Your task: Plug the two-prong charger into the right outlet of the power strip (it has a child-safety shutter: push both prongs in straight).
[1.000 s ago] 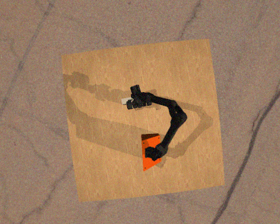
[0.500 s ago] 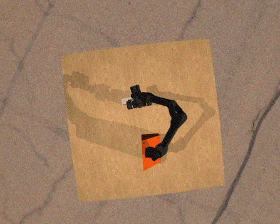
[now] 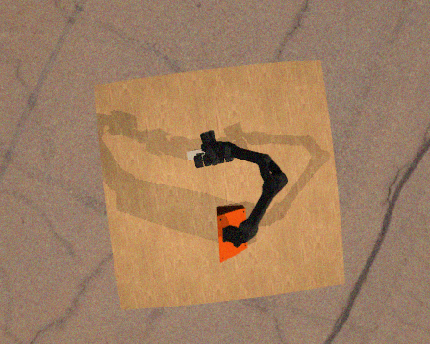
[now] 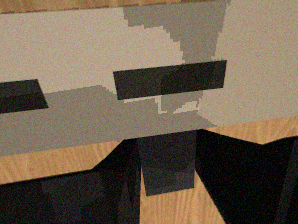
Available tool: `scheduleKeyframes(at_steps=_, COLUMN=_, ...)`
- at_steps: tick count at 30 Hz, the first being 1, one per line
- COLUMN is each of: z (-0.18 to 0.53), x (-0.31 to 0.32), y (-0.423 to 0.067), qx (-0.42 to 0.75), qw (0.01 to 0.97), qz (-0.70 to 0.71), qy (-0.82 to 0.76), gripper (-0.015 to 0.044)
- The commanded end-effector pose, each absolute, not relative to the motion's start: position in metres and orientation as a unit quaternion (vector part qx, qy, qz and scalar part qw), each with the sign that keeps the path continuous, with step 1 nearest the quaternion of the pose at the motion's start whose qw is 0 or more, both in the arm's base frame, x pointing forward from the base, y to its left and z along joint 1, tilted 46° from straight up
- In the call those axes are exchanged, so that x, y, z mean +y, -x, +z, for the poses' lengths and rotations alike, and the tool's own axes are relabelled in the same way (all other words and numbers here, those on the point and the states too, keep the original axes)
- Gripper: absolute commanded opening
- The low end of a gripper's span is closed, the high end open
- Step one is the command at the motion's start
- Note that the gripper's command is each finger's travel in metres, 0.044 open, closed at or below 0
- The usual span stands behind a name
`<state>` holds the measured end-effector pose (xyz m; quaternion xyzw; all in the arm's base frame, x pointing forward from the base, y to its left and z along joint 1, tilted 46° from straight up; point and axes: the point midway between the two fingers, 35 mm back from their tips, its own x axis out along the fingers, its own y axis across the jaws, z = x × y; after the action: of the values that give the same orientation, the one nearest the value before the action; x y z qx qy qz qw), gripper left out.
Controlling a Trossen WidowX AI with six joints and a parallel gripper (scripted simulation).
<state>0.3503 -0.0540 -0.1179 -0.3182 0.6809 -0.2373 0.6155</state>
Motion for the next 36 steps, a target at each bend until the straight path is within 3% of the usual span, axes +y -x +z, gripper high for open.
scheduleKeyframes(at_steps=1, z=-0.1159, x=-0.0519, y=-0.3581, qx=0.672, qw=0.626, qz=-0.238, qy=0.316, gripper=0.0)
scheduleKeyframes(at_steps=36, z=-0.1192, x=-0.0552, y=-0.3585, qx=0.672, qw=0.626, qz=-0.238, qy=0.316, gripper=0.0)
